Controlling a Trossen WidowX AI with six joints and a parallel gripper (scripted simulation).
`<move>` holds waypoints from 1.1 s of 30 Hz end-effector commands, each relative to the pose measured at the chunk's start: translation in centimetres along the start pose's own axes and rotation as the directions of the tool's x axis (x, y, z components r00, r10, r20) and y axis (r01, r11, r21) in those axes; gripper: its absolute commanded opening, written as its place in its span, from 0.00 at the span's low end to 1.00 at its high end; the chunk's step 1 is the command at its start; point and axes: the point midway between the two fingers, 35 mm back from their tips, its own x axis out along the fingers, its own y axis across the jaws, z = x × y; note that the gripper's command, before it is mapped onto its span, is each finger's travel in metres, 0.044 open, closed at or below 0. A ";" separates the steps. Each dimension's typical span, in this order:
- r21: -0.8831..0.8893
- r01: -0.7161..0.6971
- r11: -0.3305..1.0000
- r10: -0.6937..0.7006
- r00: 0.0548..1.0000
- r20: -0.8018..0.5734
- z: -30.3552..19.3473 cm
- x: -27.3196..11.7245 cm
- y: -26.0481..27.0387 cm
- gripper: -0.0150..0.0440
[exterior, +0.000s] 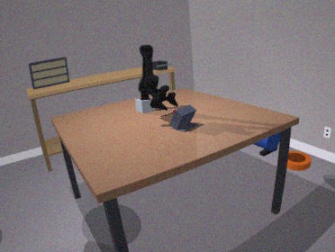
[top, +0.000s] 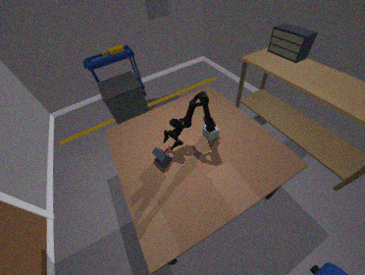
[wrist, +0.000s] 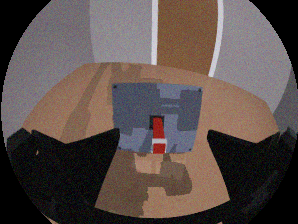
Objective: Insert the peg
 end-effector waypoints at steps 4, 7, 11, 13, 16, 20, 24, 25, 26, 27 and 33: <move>-0.001 -0.003 1.000 0.003 1.000 -0.005 -0.1 -0.7 0.0 1.00; -0.001 -0.003 1.000 0.003 1.000 -0.005 -0.1 -1.0 0.0 1.00; 0.000 -0.003 1.000 0.003 1.000 -0.005 0.0 -1.4 0.0 1.00; 0.000 -0.002 1.000 0.002 1.000 -0.005 0.0 -1.6 -0.1 1.00; 0.000 -0.002 1.000 0.002 1.000 -0.005 0.0 -1.9 -0.1 1.00; 0.000 -0.002 1.000 0.002 1.000 -0.005 0.1 -2.3 -0.1 1.00; 0.000 -0.002 1.000 0.002 1.000 -0.005 0.1 -2.7 -0.2 1.00; 0.001 -0.001 1.000 0.001 1.000 -0.005 0.1 -2.8 -0.2 1.00; 0.001 -0.001 1.000 0.001 1.000 -0.005 0.1 -2.9 -0.2 1.00; 0.001 -0.001 1.000 0.001 1.000 -0.005 0.1 -3.0 -0.2 1.00; 0.001 -0.001 1.000 0.001 1.000 -0.005 0.2 -3.6 -0.3 1.00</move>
